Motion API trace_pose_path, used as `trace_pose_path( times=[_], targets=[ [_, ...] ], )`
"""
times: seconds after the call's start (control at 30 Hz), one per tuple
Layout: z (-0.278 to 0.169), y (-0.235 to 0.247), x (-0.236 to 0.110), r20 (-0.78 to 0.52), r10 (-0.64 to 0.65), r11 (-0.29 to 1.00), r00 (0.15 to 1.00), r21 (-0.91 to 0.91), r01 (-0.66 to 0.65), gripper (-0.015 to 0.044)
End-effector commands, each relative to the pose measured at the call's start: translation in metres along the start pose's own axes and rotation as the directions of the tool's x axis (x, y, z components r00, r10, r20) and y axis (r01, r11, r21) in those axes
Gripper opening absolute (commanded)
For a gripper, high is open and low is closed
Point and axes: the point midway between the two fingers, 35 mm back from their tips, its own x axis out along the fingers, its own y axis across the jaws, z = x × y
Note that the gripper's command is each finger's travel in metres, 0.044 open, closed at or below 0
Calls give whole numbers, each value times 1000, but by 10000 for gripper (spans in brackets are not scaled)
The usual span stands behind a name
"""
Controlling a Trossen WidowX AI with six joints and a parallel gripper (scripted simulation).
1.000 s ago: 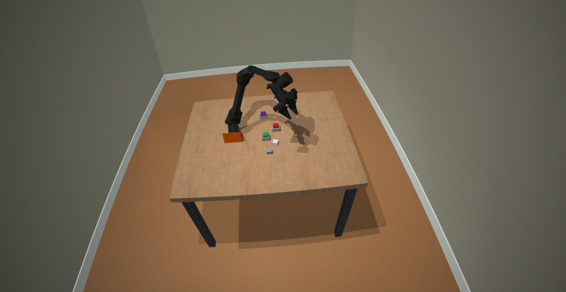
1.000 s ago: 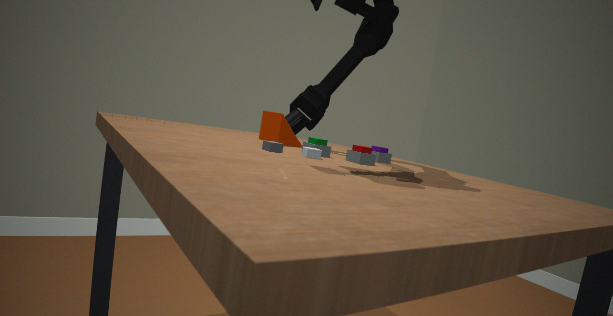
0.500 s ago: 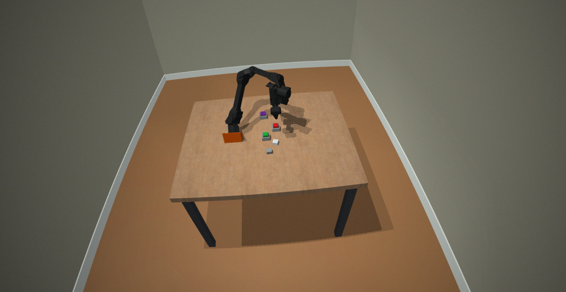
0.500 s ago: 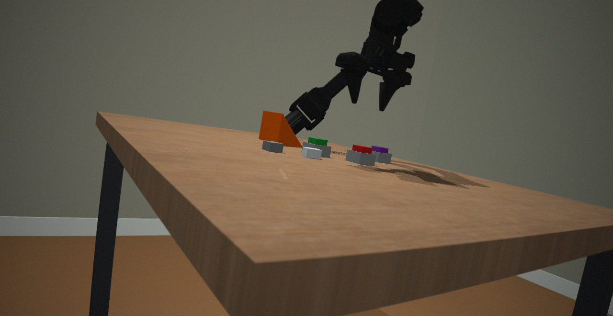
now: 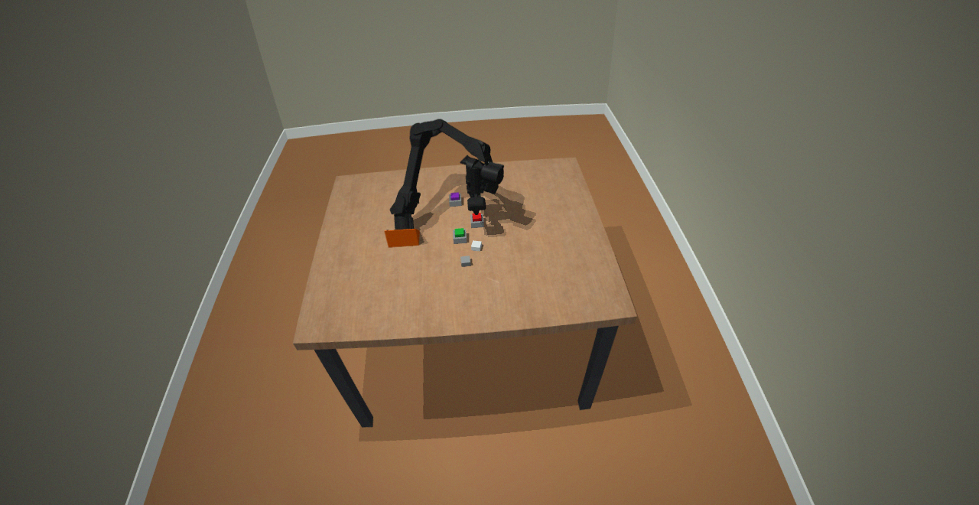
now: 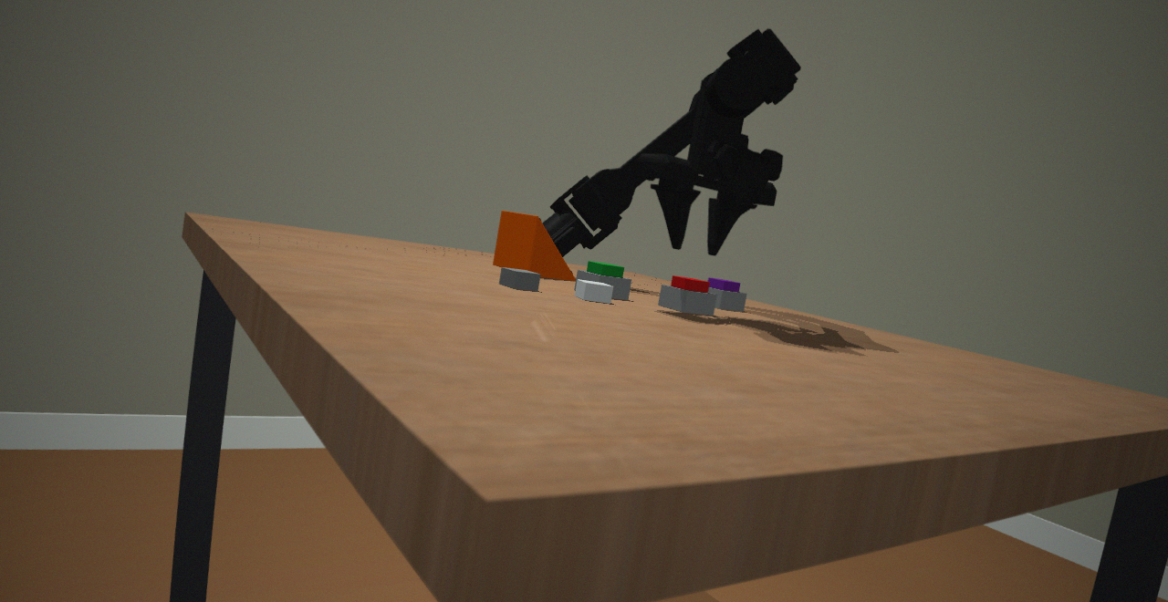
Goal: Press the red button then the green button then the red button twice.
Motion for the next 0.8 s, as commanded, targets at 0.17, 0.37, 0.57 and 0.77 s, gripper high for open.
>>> trace_pose_path(
  times=[0.17,0.37,0.57,0.77],
  targets=[
    [0,1,7,12,4,1000,1000,2,-4,20],
    [0,1,8,12,4,1000,1000,2,-4,20],
    [1,1,18,13,3,1000,1000,2,-4,20],
    [1,1,27,13,4,1000,1000,2,-4,20]
  ],
)
